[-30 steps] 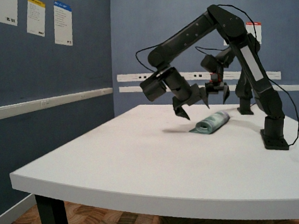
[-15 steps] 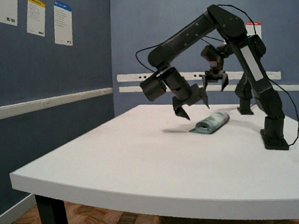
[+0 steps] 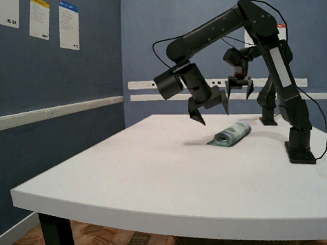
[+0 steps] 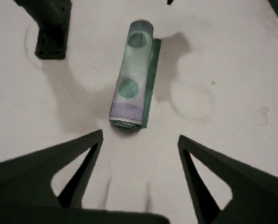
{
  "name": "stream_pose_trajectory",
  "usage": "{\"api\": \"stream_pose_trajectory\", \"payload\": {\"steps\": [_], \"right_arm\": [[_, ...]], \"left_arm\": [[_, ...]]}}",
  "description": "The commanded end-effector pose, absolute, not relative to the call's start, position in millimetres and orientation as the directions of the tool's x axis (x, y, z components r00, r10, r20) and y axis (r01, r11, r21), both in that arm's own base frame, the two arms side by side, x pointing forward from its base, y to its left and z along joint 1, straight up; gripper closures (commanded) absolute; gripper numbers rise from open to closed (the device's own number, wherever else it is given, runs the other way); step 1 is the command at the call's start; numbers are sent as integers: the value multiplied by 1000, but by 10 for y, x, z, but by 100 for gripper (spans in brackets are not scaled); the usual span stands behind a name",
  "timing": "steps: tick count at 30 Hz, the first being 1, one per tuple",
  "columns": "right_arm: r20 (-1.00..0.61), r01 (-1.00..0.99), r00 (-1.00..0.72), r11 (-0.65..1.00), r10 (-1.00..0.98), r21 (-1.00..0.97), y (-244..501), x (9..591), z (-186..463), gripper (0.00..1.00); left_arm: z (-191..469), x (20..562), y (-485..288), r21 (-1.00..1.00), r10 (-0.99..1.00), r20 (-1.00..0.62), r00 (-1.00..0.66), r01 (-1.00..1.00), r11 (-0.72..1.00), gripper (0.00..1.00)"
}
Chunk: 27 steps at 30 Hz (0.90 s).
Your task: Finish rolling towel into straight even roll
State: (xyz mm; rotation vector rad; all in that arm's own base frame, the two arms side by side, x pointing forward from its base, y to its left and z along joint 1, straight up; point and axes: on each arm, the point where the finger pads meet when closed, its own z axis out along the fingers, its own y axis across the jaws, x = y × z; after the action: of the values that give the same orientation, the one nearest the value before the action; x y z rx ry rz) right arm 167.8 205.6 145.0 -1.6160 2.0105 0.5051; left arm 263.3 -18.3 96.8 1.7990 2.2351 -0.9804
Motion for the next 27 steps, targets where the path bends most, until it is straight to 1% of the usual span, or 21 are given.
{"api": "stream_pose_trajectory", "payload": {"steps": [1, 4, 15, 18, 20, 27], "right_arm": [[-592, -971, -116, 216, -797, -100, 1985, 1638, 1685, 15], [-586, -970, -110, 215, -803, -112, 1962, 1620, 1700, 15], [-492, -945, -44, 196, -869, -262, 1663, 1394, 1883, 15], [-462, -934, -27, 187, -886, -304, 1577, 1329, 1935, 15], [-462, -934, -27, 187, -886, -304, 1577, 1329, 1935, 15], [-393, -905, 5, 163, -920, -393, 1389, 1187, 2051, 15]], "left_arm": [[1121, 2508, -65, -454, 846, -479, -232, 891, -13, 15], [1151, 2486, -32, -429, 849, -481, -218, 903, -10, 15], [1535, 2209, 393, -89, 885, -462, -53, 996, 13, 15], [1645, 2129, 515, 12, 895, -445, -8, 1000, 15, 15], [1645, 2129, 515, 12, 895, -445, -8, 1000, 15, 15], [1888, 1953, 783, 234, 916, -393, 84, 972, 11, 15]]}}
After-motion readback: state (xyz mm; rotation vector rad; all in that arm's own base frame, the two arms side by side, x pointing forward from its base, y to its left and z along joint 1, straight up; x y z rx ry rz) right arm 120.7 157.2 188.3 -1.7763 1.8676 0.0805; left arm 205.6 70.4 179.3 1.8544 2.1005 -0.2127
